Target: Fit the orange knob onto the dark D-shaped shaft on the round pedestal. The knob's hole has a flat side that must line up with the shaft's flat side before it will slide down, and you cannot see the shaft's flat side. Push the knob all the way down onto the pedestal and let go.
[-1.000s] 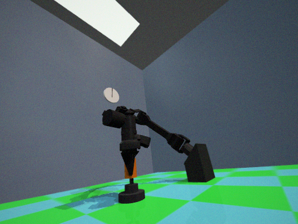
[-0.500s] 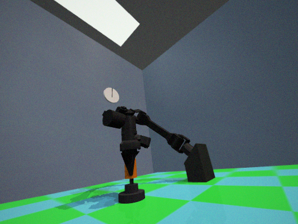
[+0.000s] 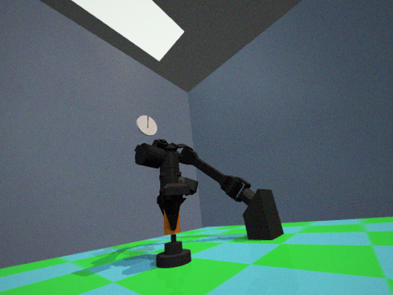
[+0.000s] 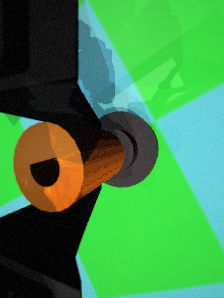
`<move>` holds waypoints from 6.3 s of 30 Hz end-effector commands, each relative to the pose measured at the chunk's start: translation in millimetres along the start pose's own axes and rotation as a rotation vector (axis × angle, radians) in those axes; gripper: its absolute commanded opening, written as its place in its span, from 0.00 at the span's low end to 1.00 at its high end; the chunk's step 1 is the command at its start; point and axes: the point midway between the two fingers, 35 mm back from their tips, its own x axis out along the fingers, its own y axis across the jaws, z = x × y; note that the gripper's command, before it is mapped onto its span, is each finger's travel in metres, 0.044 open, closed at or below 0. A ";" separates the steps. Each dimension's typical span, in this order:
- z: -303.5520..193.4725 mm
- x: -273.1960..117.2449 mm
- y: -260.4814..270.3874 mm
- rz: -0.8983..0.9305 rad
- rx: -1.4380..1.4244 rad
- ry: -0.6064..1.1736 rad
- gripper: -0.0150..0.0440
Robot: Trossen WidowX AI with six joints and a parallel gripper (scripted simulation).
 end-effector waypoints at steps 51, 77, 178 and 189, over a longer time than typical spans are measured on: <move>-0.4 1.4 0.3 0.001 -0.276 0.003 0.25; -0.5 -1.1 0.8 0.001 -0.276 0.003 0.25; 0.5 -0.9 -2.3 -0.004 2.418 0.002 0.25; -3.2 -3.1 -0.7 -0.004 2.866 0.001 0.25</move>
